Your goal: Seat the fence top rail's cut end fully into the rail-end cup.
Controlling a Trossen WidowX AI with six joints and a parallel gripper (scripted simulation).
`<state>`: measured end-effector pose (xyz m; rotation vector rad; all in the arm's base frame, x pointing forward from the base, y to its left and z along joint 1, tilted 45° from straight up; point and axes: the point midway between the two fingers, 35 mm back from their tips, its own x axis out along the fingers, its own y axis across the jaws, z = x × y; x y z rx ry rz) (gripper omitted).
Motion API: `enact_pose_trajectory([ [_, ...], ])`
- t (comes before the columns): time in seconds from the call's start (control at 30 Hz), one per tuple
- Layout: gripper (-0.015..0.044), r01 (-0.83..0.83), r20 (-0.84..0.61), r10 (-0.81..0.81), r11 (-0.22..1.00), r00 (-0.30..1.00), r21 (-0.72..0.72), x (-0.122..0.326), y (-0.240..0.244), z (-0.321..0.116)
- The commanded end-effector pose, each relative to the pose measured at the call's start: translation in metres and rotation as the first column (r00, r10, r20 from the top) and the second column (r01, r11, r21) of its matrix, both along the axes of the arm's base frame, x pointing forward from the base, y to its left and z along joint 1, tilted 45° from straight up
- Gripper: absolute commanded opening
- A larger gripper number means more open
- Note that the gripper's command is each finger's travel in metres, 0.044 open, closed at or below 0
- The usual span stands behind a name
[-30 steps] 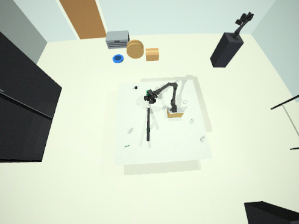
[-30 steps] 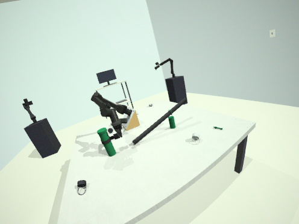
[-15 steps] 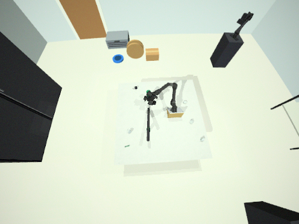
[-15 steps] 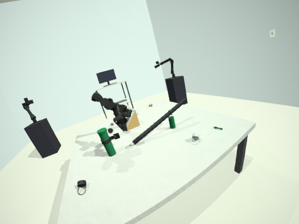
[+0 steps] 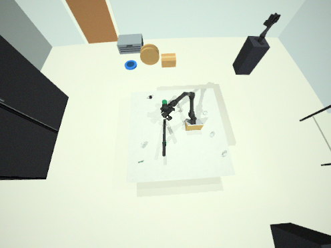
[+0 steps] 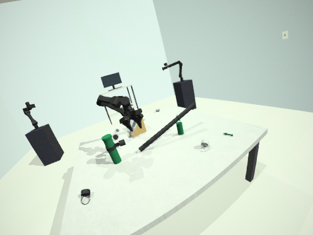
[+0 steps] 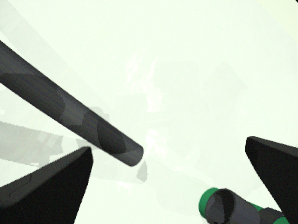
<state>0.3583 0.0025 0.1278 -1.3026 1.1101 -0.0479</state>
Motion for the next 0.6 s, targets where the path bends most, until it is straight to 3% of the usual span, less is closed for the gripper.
enact_pose_trajectory([
  [0.0, 0.044, 0.283, 0.309, -0.377, 0.908, 0.873, 0.308, -0.012, 0.055, -0.003],
  [0.17, 0.044, 0.325, 0.381, -0.496, 0.842, 0.78, 0.43, -0.017, 0.069, -0.003],
  [0.57, 0.044, 0.326, 0.382, -0.498, 0.841, 0.779, 0.431, -0.017, 0.07, -0.003],
])
